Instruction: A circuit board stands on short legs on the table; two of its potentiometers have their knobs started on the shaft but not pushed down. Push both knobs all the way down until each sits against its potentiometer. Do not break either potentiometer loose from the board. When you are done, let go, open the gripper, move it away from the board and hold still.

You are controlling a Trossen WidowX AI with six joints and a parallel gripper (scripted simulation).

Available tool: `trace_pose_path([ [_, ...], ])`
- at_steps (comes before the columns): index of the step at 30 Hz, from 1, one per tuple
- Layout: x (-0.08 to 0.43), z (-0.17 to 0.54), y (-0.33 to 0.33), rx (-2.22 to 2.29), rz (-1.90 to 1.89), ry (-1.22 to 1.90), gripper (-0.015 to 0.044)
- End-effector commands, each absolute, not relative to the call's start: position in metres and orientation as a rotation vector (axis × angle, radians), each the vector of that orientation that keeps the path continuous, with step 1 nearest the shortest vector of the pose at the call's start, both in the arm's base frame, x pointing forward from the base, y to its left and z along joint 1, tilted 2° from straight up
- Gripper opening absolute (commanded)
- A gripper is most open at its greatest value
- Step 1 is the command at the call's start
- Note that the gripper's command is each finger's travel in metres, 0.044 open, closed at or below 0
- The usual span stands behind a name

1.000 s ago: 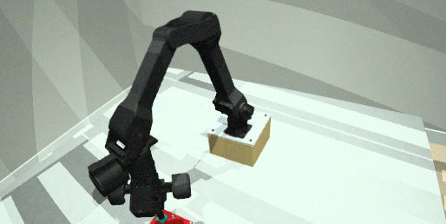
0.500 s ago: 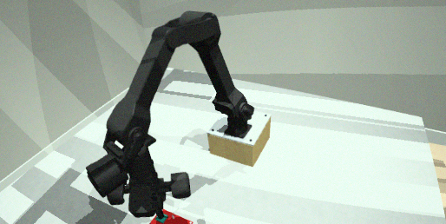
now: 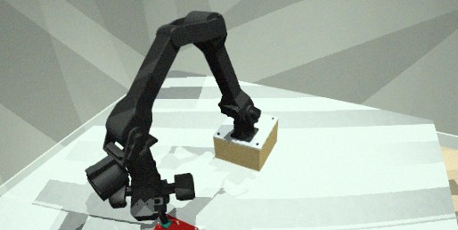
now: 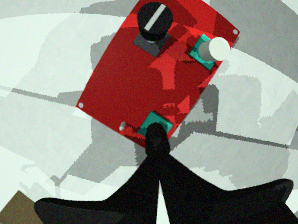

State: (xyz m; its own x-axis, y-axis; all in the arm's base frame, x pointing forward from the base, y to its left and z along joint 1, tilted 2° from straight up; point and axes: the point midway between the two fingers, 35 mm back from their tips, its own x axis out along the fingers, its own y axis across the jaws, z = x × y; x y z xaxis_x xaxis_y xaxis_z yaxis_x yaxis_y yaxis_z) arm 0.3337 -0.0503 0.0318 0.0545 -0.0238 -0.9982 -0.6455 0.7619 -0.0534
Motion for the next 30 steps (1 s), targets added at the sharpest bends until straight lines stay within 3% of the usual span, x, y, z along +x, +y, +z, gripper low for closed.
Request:
trace_pose_path([
  [1,0.334,0.04,-0.05,-0.58,0.511,1.449,0.0],
  [9,0.334,0.033,-0.05,-0.58,0.514,1.455,0.021],
  [17,0.352,0.053,-0.021,-0.532,0.498,1.364,0.0],
  [30,0.364,0.063,-0.015,-0.174,0.178,1.44,0.0],
])
